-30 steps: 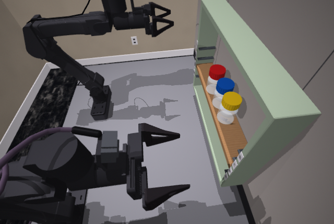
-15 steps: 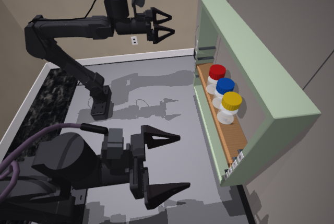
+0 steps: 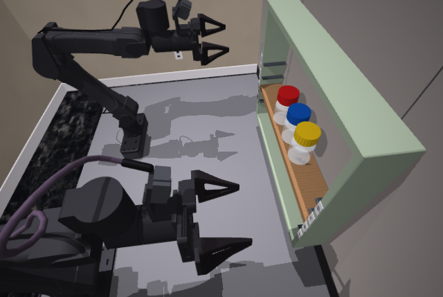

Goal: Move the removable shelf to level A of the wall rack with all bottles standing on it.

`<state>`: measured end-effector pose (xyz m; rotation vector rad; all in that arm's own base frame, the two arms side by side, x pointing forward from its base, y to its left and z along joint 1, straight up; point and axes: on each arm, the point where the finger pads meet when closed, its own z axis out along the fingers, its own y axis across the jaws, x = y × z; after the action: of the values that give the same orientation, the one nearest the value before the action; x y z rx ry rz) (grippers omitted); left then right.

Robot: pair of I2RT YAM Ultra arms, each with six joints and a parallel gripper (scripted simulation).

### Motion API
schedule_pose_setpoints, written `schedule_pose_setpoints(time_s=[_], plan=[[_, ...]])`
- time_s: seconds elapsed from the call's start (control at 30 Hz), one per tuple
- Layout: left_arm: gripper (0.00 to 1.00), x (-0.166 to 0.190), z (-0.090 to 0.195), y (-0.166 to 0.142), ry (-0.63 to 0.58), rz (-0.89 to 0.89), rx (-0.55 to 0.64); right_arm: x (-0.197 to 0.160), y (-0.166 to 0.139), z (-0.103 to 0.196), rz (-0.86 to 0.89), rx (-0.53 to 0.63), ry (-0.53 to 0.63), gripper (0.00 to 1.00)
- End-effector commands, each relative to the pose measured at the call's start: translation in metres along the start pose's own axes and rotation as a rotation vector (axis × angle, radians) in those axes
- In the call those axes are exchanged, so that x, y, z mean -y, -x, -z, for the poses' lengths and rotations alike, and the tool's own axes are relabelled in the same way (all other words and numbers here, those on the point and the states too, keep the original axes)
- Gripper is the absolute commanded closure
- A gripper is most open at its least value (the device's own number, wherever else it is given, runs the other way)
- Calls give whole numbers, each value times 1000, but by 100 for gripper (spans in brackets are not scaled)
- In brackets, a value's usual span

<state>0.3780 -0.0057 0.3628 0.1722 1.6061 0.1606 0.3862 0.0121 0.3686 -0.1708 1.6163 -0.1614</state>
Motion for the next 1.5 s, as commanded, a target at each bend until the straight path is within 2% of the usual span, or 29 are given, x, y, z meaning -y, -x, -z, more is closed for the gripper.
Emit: schedule_pose_setpoints(time_s=[0.0,1.47], plan=[[0,1,7,2,11,-57,27,-1,6,9,57,39,-16,0],[0,24,21,-46,20,-464,28,-27,-31,13,465,31,-31,0]])
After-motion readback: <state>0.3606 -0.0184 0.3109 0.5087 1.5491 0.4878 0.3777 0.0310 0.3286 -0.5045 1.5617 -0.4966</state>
